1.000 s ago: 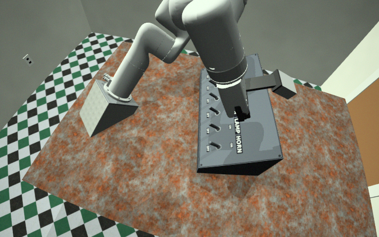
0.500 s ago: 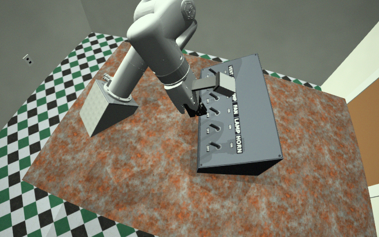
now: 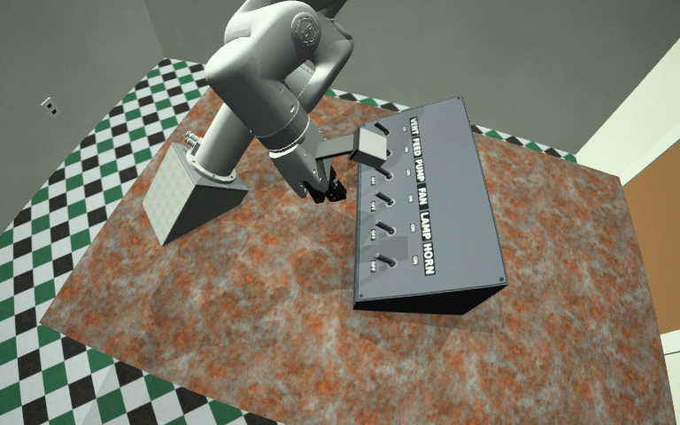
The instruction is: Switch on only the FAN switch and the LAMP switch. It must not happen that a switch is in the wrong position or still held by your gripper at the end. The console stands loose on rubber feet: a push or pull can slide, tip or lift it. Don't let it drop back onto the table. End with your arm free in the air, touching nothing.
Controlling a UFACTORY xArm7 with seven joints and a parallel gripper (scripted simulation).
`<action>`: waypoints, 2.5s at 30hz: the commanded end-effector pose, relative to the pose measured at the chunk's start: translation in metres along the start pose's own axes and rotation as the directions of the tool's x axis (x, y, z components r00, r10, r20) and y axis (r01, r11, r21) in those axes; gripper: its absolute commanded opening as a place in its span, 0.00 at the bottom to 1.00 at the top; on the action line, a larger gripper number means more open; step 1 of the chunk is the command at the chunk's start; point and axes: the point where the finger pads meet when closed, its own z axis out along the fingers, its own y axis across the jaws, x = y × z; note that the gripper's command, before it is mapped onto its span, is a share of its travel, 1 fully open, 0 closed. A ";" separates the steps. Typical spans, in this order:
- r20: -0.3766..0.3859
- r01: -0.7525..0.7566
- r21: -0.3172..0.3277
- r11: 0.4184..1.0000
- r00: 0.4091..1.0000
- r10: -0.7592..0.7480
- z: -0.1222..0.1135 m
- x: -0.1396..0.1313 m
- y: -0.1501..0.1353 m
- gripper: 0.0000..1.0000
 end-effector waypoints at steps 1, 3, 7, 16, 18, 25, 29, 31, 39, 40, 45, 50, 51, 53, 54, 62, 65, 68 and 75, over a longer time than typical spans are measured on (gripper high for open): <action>-0.001 0.001 -0.003 1.000 1.000 -0.001 -0.001 0.000 0.000 0.00; -0.001 0.001 -0.003 1.000 1.000 -0.001 -0.001 0.000 0.000 0.00; -0.001 0.001 -0.003 1.000 1.000 -0.001 -0.001 0.000 0.000 0.00; -0.001 0.001 -0.003 1.000 1.000 -0.001 -0.001 0.000 0.000 0.00; -0.001 0.001 -0.003 1.000 1.000 -0.001 -0.001 0.000 0.000 0.00; -0.001 0.001 -0.003 1.000 1.000 -0.001 -0.001 0.000 0.000 0.00; -0.001 0.001 -0.003 1.000 1.000 -0.001 0.000 0.000 0.000 0.00; 0.000 0.001 -0.004 1.000 1.000 -0.001 0.000 0.000 0.000 0.00; 0.000 0.001 -0.005 1.000 1.000 -0.001 0.011 0.000 0.001 0.00; 0.000 0.001 -0.005 1.000 1.000 -0.001 0.014 0.000 0.001 0.00; 0.000 0.001 -0.005 1.000 1.000 -0.001 0.028 -0.001 0.001 0.00; 0.000 0.001 -0.005 1.000 1.000 -0.001 0.038 -0.001 0.001 0.00; 0.000 0.001 -0.005 1.000 1.000 -0.001 0.041 -0.001 0.001 0.00; 0.000 0.001 -0.005 1.000 1.000 -0.001 0.049 -0.001 0.001 0.00; 0.000 0.001 -0.005 1.000 1.000 -0.001 0.052 -0.001 0.001 0.00; 0.000 0.001 -0.005 1.000 1.000 -0.001 0.079 -0.001 0.002 0.00; 0.000 0.001 -0.005 1.000 1.000 -0.001 0.083 -0.001 0.002 0.00; 0.000 0.001 -0.005 1.000 1.000 -0.001 0.091 -0.002 0.002 0.00; 0.000 0.001 -0.005 1.000 1.000 -0.001 0.106 -0.002 0.002 0.00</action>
